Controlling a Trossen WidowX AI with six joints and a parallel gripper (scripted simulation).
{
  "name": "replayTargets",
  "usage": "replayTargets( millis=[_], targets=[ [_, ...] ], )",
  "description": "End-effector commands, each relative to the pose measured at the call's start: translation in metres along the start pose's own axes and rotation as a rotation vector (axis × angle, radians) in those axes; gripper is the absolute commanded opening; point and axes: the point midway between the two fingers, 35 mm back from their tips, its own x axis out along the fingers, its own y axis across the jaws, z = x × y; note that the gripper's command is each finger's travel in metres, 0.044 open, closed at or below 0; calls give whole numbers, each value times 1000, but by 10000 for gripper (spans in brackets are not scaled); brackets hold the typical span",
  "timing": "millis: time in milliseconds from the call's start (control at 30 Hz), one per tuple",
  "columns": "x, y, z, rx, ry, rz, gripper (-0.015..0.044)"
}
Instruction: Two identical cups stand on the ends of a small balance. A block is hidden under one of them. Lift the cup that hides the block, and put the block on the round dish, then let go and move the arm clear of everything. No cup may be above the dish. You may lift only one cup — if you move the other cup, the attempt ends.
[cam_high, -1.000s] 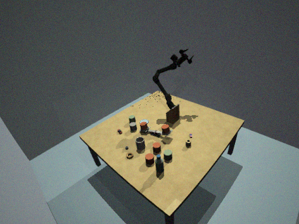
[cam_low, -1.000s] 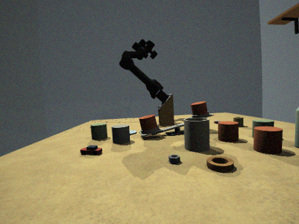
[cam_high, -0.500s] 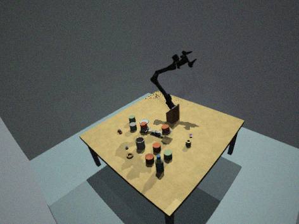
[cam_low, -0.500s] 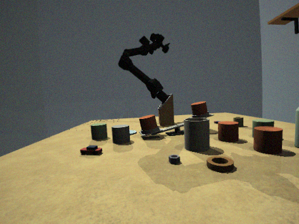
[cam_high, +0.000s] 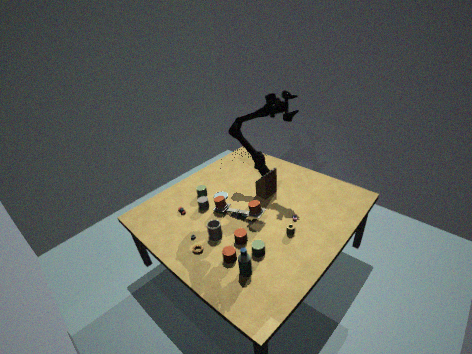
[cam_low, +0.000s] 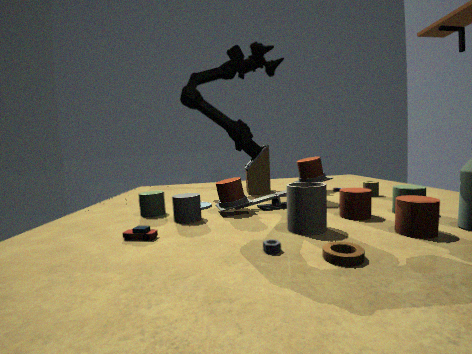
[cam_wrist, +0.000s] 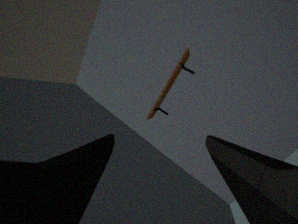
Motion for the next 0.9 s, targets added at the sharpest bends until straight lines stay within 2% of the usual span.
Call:
replayTargets(
  millis=[0, 433, 867],
  targets=[
    [1, -31, 23, -49, -61, -96, 440],
    [-20, -141, 99, -209, -226, -474, 440],
    [-80, -245, 149, -341, -279, -887, 440]
  ],
)
